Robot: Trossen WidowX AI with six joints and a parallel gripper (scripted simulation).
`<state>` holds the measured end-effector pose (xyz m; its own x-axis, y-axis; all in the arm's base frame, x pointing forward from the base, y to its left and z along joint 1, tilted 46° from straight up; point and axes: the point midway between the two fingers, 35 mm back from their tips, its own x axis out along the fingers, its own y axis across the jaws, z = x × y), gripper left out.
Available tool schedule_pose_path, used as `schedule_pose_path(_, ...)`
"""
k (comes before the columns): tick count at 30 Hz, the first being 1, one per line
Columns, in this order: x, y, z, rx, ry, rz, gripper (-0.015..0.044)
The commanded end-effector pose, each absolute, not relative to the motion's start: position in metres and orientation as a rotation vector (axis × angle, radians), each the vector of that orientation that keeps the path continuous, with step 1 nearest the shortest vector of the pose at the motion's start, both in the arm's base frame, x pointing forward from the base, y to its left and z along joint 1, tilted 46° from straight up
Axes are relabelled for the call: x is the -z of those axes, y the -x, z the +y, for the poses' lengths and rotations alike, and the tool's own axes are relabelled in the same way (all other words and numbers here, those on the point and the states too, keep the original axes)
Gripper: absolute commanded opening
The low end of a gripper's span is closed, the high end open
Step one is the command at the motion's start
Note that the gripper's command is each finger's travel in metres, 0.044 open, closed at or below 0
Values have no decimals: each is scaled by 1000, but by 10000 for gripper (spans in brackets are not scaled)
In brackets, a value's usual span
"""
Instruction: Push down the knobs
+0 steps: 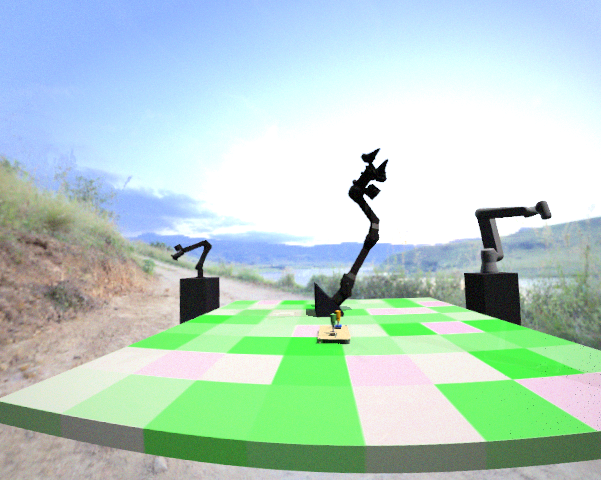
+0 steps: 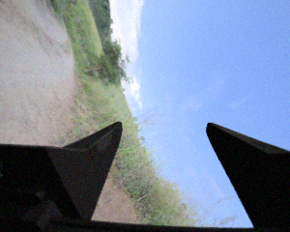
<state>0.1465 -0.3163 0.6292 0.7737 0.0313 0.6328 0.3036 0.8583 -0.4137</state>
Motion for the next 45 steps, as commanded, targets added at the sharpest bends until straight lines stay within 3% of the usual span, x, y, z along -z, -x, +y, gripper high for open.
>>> schedule_pose_path(1,-629,-147,-317,155,525,-677,374)
schedule_pose_path(15,-590,-206,-375,190,156,-637,6)
schedule_pose_path(31,-488,-298,-424,261,-169,-390,0)
schedule_pose_path(45,-372,-376,-412,249,-392,-70,0)
